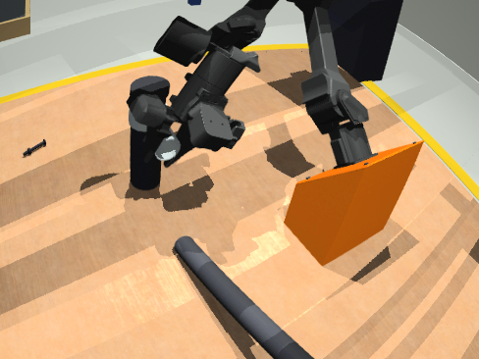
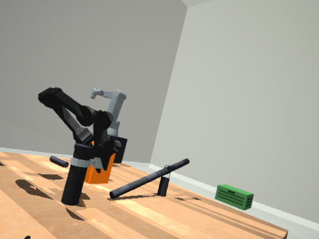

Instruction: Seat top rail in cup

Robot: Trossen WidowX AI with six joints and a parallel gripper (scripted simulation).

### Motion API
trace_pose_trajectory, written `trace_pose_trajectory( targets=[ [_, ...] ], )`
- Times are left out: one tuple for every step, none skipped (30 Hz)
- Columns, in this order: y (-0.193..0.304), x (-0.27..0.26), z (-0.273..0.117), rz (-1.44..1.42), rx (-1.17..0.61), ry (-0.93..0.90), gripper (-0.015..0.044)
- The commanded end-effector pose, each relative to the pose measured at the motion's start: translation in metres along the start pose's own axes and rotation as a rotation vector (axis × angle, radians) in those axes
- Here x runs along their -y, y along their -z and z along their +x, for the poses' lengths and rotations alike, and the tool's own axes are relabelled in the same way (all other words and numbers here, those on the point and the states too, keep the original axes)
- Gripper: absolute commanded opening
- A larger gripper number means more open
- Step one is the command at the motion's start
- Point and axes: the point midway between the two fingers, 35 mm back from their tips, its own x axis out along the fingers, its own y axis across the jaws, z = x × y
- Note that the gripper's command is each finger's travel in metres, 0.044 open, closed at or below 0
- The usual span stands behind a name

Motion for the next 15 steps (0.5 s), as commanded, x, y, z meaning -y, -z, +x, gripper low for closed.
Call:
trace_pose_trajectory(
  targets=[
    [-0.0005, 0.0016, 0.0009, 0.019, -0.007, 0.001, 0.0000],
    [-0.0005, 0.0018, 0.0010, 0.021, -0.009, 0.001, 0.0000],
    [-0.0005, 0.0021, 0.0011, 0.023, -0.010, 0.001, 0.0000],
    [-0.0005, 0.0021, 0.0011, 0.023, -0.010, 0.001, 0.0000],
    [-0.0005, 0.0021, 0.0011, 0.023, -0.010, 0.001, 0.0000],
    [-0.0005, 0.0019, 0.0011, 0.022, -0.009, 0.001, 0.0000],
    [0.0001, 0.0012, 0.0006, 0.013, -0.008, 0.000, 0.0000],
    [0.0001, 0.0012, 0.0006, 0.013, -0.008, 0.000, 0.0000],
    [0.0001, 0.0012, 0.0006, 0.013, -0.008, 0.000, 0.0000],
    [0.0001, 0.0012, 0.0006, 0.013, -0.008, 0.000, 0.0000],
    [0.0001, 0.0012, 0.0006, 0.013, -0.008, 0.000, 0.0000],
    [0.0001, 0.0012, 0.0006, 0.013, -0.008, 0.000, 0.0000],
    [0.0001, 0.0012, 0.0006, 0.013, -0.008, 0.000, 0.0000],
    [0.0001, 0.0012, 0.0006, 0.013, -0.008, 0.000, 0.0000],
    [0.0001, 0.0012, 0.0006, 0.013, -0.008, 0.000, 0.0000]
  ],
)
